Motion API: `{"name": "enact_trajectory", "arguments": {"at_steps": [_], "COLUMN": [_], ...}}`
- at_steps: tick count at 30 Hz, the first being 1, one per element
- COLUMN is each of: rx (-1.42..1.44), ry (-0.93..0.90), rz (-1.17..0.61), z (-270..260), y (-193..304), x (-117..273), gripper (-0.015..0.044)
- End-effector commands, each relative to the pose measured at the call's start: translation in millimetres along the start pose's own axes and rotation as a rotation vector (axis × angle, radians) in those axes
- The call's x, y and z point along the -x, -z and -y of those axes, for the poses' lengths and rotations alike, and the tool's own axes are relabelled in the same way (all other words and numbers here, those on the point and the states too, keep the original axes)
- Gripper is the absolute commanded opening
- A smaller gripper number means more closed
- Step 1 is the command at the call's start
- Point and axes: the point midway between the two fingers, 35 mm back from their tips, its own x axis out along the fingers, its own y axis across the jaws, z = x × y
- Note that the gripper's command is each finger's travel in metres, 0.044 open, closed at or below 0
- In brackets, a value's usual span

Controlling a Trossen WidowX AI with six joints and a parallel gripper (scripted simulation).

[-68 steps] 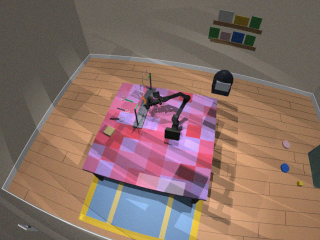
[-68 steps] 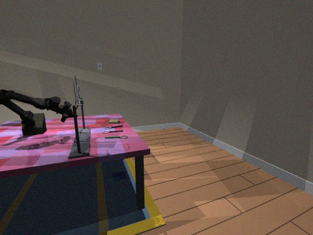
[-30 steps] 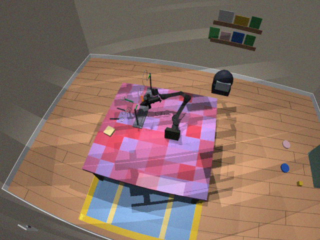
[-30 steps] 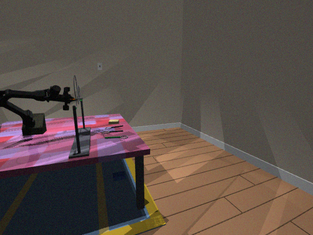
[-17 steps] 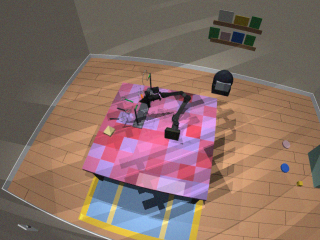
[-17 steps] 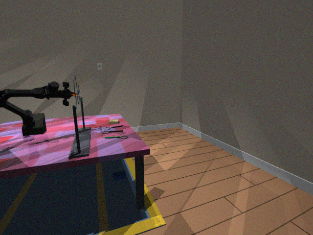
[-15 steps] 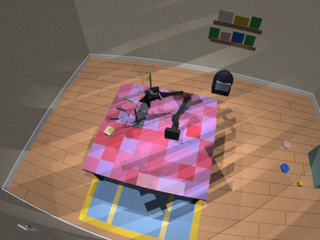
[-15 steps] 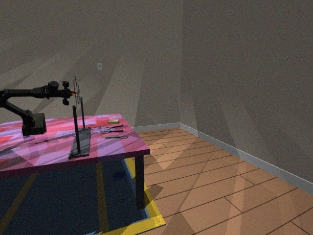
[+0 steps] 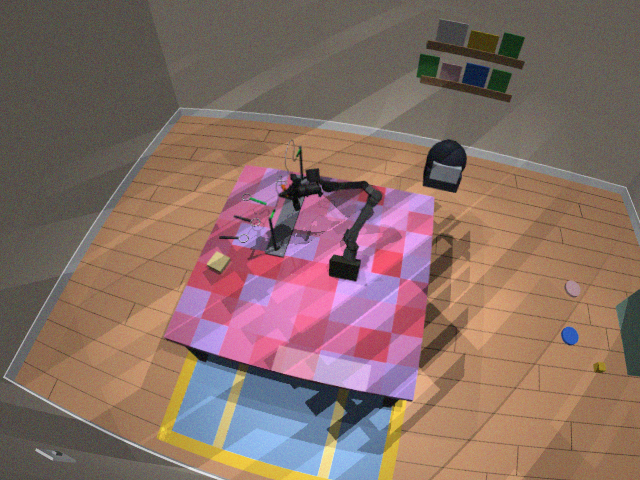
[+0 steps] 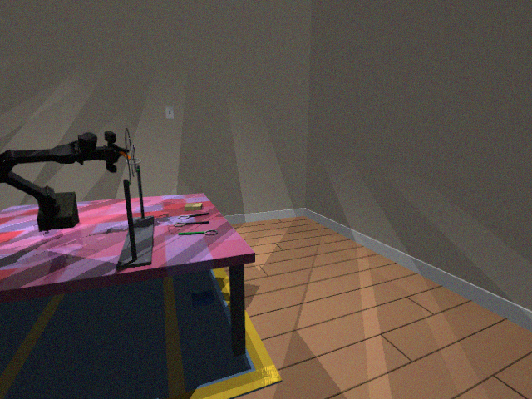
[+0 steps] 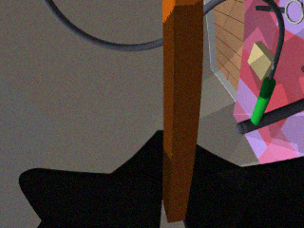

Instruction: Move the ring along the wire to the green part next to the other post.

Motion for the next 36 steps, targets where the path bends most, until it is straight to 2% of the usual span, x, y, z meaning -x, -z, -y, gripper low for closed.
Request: {"name": "enact_trajectory", "arguments": {"at_steps": [1, 13, 36], "rx": [-0.008, 0.099, 0.532], "ry": [-0.010, 0.050, 0.295], "rz": [-0.006, 0.007, 0.062], "z": [-6, -4, 30], "y": [0, -1, -12], "x": [1, 1, 3], "gripper": [-0.0150, -0.0150, -0.0150]}}
